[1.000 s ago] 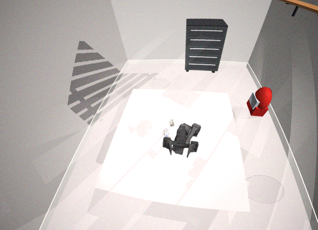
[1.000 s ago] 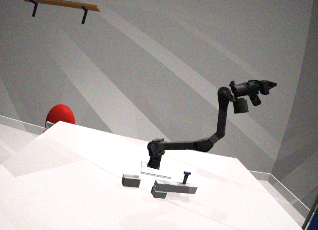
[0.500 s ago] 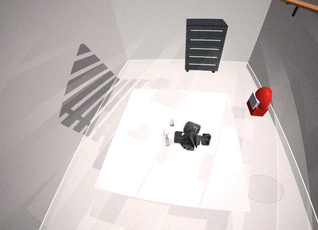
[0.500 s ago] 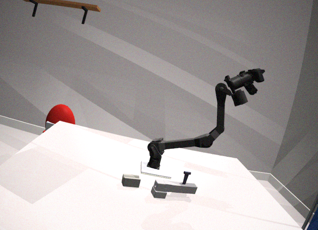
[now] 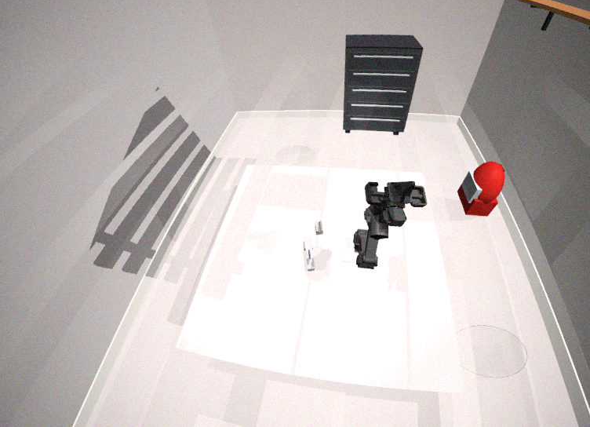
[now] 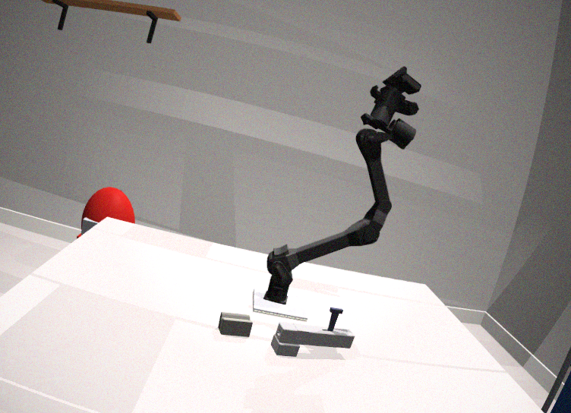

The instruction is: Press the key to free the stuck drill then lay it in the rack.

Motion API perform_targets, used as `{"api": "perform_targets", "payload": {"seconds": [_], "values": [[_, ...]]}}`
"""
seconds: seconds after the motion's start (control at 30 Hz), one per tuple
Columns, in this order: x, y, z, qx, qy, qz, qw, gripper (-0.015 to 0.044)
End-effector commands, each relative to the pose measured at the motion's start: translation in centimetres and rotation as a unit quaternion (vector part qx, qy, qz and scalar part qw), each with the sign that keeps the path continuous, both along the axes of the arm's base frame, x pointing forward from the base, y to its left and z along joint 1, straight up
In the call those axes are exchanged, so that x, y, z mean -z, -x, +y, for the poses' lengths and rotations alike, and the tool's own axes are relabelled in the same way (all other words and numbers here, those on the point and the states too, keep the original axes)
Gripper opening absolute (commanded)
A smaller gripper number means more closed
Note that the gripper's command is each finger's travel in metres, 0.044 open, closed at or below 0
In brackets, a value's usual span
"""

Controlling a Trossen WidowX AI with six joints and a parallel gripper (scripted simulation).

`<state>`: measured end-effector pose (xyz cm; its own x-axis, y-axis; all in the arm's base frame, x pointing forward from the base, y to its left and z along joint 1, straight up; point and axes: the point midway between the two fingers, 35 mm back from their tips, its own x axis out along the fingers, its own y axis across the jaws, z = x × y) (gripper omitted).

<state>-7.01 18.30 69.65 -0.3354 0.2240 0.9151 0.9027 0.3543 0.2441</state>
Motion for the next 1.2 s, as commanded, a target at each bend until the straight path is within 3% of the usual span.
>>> {"api": "perform_targets", "payload": {"seconds": [0.0, 0.27, 0.57, 0.83, 1.17], "values": [[-1.5, 0.0, -7.5, -0.054, -0.095, 0.030, 0.994, 0.0000], [-1.6, -3.8, -20.2, -0.157, -0.256, 0.108, 0.948, 0.0000], [2.3, -13.6, -30.6, -0.256, -0.406, 0.236, 0.845, 0.0000], [7.3, -22.5, -33.9, -0.301, -0.480, 0.352, 0.745, 0.0000], [17.9, -35.3, -32.3, -0.343, -0.552, 0.529, 0.545, 0.0000]]}}
